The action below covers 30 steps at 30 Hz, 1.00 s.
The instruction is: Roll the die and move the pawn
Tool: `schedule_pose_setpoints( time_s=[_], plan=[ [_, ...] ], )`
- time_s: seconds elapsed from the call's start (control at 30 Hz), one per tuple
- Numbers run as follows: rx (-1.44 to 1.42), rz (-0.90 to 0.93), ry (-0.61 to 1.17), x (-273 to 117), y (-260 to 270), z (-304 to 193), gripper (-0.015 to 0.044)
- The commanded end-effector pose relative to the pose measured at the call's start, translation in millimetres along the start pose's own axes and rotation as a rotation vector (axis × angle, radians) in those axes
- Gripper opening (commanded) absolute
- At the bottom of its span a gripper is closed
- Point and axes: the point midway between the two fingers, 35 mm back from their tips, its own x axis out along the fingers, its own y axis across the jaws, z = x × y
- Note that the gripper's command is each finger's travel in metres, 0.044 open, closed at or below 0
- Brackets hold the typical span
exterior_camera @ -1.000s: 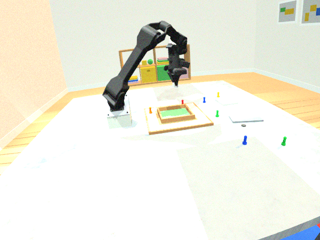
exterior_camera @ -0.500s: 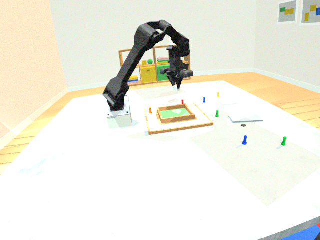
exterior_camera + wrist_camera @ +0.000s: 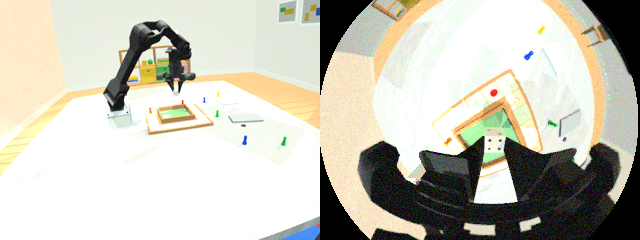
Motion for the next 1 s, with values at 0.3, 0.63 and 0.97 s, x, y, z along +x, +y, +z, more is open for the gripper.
schedule_pose_setpoints(
  time_s=[0.3,0.63,0.97],
  plan=[
    [-0.365,-0.008,0.006,10,-7,-40,0.0],
    [-0.552,-0.007,0.012,17,-7,-59,0.0],
    [-0.551,0.158,-0.219,27,2,-60,0.0]
  ],
)
